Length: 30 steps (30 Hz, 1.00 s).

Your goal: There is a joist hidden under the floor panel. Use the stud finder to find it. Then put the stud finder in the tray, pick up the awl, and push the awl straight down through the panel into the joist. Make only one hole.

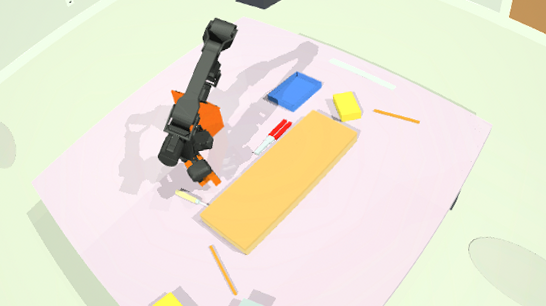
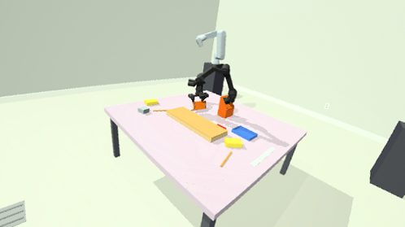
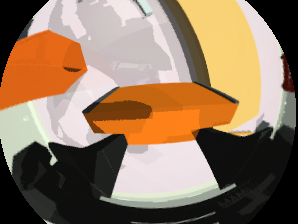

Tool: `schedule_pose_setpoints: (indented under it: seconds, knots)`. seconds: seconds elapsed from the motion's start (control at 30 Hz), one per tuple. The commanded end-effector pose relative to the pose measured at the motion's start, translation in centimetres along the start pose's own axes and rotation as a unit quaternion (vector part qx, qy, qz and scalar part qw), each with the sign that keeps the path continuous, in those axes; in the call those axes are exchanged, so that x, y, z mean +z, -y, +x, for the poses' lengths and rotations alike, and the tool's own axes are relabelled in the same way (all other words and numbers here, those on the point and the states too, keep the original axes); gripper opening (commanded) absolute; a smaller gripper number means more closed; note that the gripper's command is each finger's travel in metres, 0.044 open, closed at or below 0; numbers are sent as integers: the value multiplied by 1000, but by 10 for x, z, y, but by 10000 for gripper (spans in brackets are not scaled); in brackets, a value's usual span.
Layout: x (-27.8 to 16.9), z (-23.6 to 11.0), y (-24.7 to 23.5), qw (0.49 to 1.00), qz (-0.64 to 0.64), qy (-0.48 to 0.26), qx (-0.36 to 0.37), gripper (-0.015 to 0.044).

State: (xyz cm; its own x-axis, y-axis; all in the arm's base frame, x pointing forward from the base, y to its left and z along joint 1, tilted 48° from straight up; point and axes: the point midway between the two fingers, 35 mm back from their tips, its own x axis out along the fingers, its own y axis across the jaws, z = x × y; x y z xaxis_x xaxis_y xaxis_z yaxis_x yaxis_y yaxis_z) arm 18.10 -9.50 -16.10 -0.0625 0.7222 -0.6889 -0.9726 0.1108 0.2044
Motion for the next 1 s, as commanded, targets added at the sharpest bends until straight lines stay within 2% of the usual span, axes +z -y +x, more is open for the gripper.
schedule_pose_setpoints:
  seconds: [0.0, 0.97]
  knots:
    - [-1, -5, 2, 1000, 0, -13, -6, 0]
    - [5, -2, 2, 995, 2, -103, -5, 0]
